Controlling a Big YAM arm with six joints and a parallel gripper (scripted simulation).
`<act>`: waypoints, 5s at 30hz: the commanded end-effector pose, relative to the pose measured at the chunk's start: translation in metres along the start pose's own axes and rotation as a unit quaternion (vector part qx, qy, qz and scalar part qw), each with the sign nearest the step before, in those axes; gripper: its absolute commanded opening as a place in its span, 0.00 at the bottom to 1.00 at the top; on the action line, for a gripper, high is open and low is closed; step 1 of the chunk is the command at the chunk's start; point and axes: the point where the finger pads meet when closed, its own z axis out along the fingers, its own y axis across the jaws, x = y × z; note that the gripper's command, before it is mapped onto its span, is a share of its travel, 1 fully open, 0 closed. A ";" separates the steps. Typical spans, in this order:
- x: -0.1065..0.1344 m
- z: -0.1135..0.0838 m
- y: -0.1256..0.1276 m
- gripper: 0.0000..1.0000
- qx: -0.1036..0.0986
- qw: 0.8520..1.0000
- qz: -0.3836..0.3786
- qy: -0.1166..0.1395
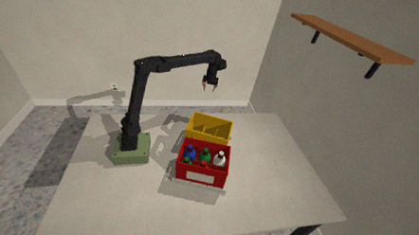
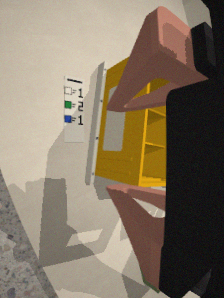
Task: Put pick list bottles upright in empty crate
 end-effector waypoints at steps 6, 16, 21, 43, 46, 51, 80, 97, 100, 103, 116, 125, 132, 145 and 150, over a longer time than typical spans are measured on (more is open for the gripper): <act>-0.011 -0.013 -0.044 0.61 0.020 0.999 -0.010 -0.023; -0.012 0.007 -0.089 0.61 0.019 1.000 -0.010 -0.020; -0.015 0.013 -0.101 0.61 0.019 1.000 -0.013 -0.020; -0.018 0.001 -0.100 0.61 0.028 0.999 -0.015 -0.027; -0.019 0.001 -0.101 0.61 0.029 0.999 -0.015 -0.027; -0.019 0.002 -0.102 0.61 0.030 0.999 -0.015 -0.029; -0.018 -0.003 -0.103 0.61 0.036 0.999 -0.014 -0.034; 0.058 -0.003 -0.090 0.61 0.024 0.999 0.015 -0.023; 0.073 -0.005 -0.089 0.61 0.024 0.999 0.015 -0.022; 0.083 -0.007 -0.088 0.61 0.024 0.999 0.015 -0.022; 0.142 -0.016 -0.082 0.61 0.024 0.999 0.015 -0.020; 0.177 -0.021 -0.078 0.61 0.021 1.000 0.015 -0.017; 0.212 -0.026 -0.073 0.61 0.016 1.000 0.015 -0.014; 0.266 -0.035 -0.067 0.61 0.015 1.000 0.015 -0.012; 0.290 -0.039 -0.065 0.61 0.014 1.000 0.015 -0.011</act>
